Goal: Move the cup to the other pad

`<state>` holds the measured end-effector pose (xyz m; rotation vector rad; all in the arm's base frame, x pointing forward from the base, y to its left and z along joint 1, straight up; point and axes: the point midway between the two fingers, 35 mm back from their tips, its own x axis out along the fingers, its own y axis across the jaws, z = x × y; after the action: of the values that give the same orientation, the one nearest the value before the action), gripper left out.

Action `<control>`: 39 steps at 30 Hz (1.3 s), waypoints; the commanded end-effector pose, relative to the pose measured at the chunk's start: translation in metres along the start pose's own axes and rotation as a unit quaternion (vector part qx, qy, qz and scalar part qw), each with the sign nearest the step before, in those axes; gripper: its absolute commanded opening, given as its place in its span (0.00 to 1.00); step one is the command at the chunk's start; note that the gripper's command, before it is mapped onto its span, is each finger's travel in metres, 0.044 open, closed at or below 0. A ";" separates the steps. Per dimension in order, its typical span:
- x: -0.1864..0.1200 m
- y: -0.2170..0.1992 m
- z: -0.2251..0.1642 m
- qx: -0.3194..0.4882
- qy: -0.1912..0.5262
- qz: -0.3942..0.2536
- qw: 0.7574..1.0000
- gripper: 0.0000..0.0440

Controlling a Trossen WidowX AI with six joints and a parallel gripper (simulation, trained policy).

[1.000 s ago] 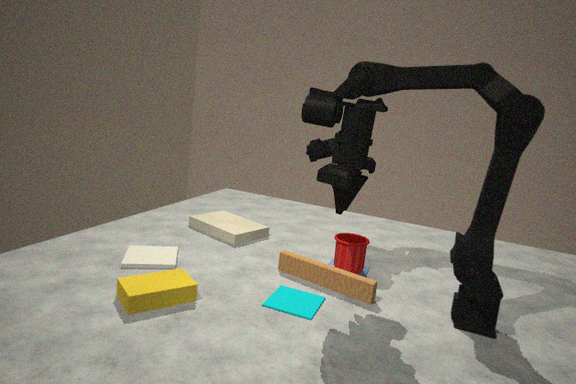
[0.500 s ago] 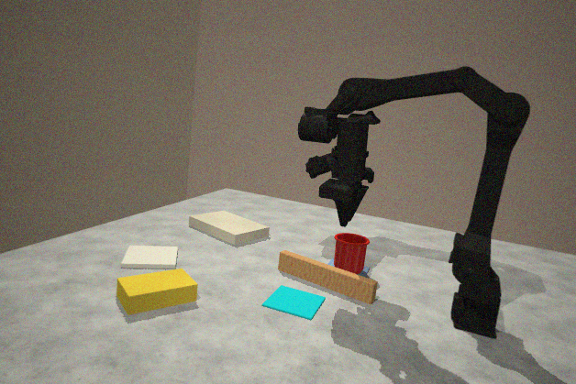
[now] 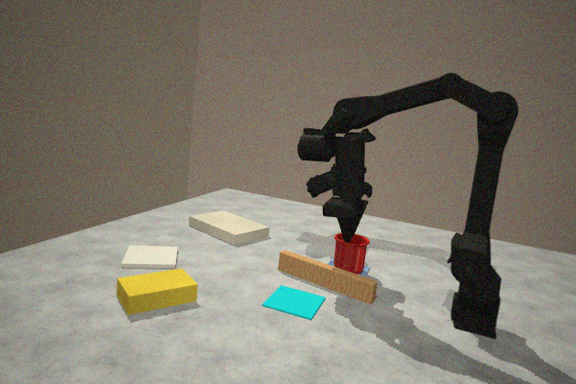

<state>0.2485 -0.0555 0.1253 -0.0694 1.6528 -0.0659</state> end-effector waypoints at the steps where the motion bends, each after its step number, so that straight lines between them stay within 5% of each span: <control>1: 0.013 -0.004 -0.001 -0.011 0.013 0.001 1.000 0.41; 17: 0.065 -0.010 -0.003 -0.088 0.033 0.017 0.995 0.42; 25: 0.078 -0.013 -0.005 -0.150 0.036 0.021 0.988 0.00; 39: 0.055 -0.015 0.005 -0.228 0.009 0.019 0.973 0.00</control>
<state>0.2444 -0.0755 0.0627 -0.3628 1.6872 0.3275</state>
